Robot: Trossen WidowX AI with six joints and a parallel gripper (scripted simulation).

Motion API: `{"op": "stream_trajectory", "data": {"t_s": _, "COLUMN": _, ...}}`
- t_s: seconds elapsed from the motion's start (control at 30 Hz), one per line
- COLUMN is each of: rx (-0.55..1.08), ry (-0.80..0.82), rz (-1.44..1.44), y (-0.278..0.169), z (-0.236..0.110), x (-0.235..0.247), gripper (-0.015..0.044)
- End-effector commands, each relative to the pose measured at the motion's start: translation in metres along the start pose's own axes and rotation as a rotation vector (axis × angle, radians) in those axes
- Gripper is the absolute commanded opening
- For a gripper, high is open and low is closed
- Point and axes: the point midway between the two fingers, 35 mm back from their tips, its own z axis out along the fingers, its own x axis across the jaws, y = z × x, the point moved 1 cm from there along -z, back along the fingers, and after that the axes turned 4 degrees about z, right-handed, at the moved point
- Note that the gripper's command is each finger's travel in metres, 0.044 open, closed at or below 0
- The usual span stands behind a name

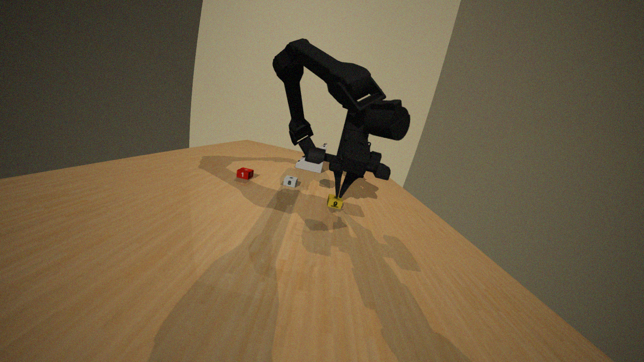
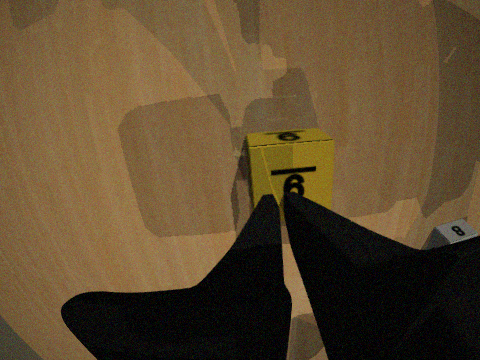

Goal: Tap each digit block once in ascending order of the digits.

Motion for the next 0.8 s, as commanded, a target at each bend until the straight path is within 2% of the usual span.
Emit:
{"op": "stream_trajectory", "data": {"t_s": 0.0, "rx": -0.002, "ry": -0.006, "rz": -0.008, "y": -0.001, "z": 0.004, "x": 0.000, "gripper": 0.0020}}
{"op": "stream_trajectory", "data": {"t_s": 0.1, "rx": -0.002, "ry": -0.006, "rz": -0.008, "y": -0.001, "z": 0.004, "x": 0.000, "gripper": 0.0020}}
{"op": "stream_trajectory", "data": {"t_s": 0.23, "rx": -0.002, "ry": -0.004, "rz": -0.008, "y": -0.001, "z": -0.026, "x": 0.000, "gripper": 0.0020}}
{"op": "stream_trajectory", "data": {"t_s": 0.4, "rx": -0.002, "ry": -0.004, "rz": -0.008, "y": -0.001, "z": -0.026, "x": 0.000, "gripper": 0.0020}}
{"op": "stream_trajectory", "data": {"t_s": 0.5, "rx": -0.002, "ry": 0.006, "rz": -0.011, "y": -0.015, "z": -0.040, "x": 0.018, "gripper": 0.0099}}
{"op": "stream_trajectory", "data": {"t_s": 0.77, "rx": 0.005, "ry": 0.009, "rz": -0.013, "y": -0.105, "z": -0.105, "x": 0.086, "gripper": 0.0309}}
